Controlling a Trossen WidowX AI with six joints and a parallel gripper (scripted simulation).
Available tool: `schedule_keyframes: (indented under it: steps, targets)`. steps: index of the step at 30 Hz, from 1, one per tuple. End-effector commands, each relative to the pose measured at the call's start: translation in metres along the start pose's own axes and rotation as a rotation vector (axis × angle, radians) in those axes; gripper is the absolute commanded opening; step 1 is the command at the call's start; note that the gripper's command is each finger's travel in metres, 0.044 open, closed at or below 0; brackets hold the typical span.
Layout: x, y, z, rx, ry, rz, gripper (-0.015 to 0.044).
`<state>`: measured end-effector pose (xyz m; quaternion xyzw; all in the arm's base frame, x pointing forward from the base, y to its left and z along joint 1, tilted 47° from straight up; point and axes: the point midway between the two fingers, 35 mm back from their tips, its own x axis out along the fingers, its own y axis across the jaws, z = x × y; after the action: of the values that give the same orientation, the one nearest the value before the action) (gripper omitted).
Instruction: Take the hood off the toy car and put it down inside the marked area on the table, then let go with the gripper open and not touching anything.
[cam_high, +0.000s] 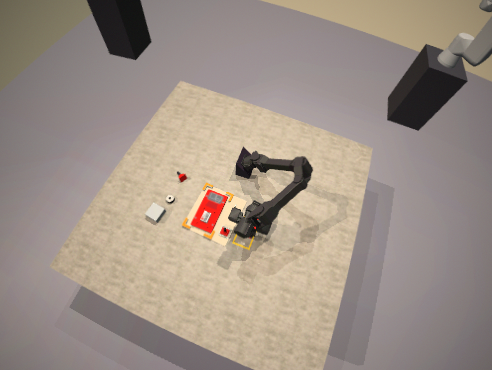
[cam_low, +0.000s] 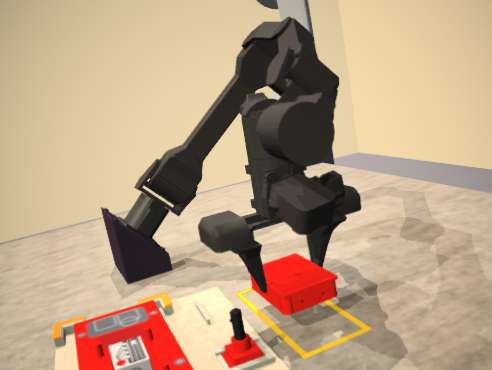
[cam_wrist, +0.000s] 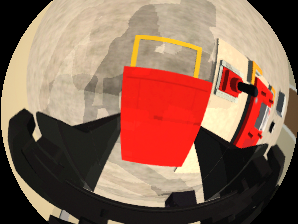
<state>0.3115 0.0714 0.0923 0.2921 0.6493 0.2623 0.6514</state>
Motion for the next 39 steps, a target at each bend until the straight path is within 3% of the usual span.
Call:
schedule_keyframes:
  steps: [1, 39]
  targets:
    - [0.003, 0.001, -0.001, 0.004, 0.001, 0.005, 0.0000]
    - [0.021, 0.001, -0.001, 0.003, 0.001, 0.006, 0.0000]
